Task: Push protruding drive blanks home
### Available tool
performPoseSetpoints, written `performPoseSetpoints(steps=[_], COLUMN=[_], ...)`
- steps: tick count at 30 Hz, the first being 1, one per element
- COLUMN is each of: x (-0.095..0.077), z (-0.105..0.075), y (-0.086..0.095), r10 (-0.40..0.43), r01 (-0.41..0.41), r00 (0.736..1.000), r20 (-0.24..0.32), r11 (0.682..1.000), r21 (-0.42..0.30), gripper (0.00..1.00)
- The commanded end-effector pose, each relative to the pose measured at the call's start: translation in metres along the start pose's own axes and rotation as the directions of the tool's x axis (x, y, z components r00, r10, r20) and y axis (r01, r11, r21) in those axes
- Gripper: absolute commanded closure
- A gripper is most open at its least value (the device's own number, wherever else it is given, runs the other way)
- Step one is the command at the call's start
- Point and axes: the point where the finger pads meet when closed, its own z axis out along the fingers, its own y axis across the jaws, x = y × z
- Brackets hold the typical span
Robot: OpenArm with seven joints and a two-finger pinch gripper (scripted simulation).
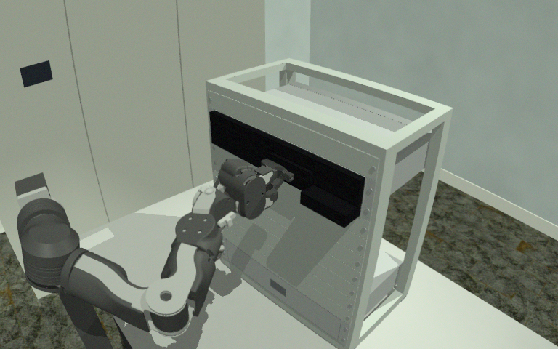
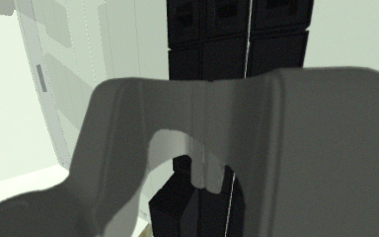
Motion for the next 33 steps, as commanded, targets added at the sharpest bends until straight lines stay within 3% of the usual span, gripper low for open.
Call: performPoseSetpoints(steps=[1,9,33], x=[0.001,0.0,0.0], z=[0.0,0.01,0.013], y=[0.0,0.0,0.001], r10=[-0.003,-0.003,-0.003], r01=[0.003,0.003,0.003], r00=[1.0,1.0,1.0], r20=[-0.004,-0.002,-0.003], r11=[1.0,1.0,1.0], r21=[0.003,0.004,0.003], gripper=[1.0,1.0,1.0])
